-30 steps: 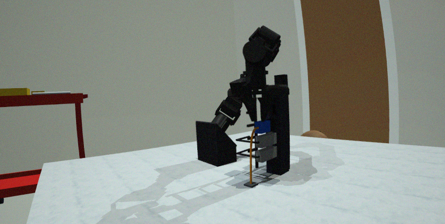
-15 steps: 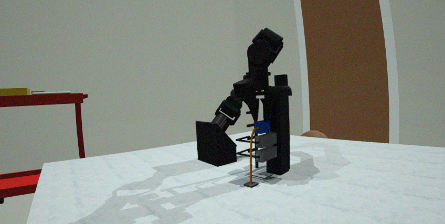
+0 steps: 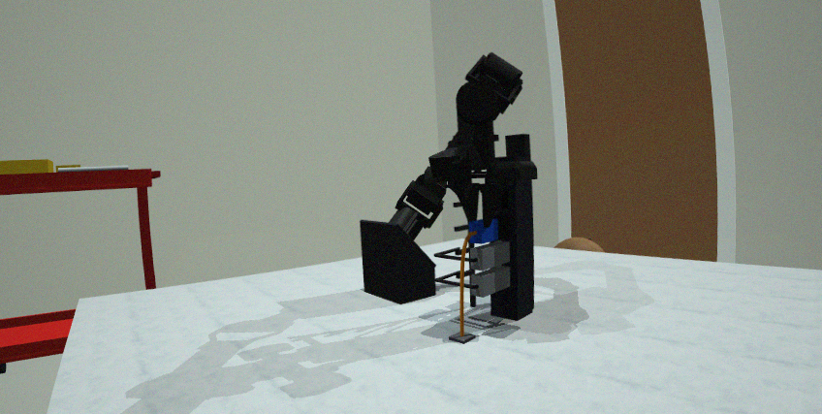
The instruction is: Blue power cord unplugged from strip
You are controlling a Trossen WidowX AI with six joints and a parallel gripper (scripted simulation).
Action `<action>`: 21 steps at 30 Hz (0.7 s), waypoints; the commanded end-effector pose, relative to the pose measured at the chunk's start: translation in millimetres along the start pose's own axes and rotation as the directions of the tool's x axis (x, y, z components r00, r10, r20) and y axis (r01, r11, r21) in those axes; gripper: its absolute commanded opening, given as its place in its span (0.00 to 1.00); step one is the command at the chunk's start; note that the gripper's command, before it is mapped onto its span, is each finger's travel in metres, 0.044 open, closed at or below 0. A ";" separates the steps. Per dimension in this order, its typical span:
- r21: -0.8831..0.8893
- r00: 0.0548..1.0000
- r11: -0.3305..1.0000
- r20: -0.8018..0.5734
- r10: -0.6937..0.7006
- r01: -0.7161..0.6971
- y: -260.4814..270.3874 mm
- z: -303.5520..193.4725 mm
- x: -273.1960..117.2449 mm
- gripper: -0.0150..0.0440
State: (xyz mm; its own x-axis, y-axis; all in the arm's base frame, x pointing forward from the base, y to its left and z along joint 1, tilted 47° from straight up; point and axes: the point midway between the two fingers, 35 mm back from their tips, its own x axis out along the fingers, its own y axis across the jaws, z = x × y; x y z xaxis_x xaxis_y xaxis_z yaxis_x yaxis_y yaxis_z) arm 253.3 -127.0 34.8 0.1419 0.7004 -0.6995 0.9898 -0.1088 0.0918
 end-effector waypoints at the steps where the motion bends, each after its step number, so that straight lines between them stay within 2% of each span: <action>1: -0.003 1.000 1.000 -0.001 0.002 -0.002 0.6 -0.2 -0.2 0.29; 5: -0.003 1.000 1.000 -0.001 0.002 -0.002 0.6 0.1 -0.2 0.25; 21: -0.001 1.000 1.000 0.001 0.003 -0.003 2.4 22.5 -1.7 0.25</action>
State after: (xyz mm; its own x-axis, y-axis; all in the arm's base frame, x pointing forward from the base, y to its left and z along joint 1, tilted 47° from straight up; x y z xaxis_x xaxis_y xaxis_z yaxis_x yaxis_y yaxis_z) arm 253.8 -126.9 30.6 0.1388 0.7309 -0.6682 0.9902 -0.1116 0.0837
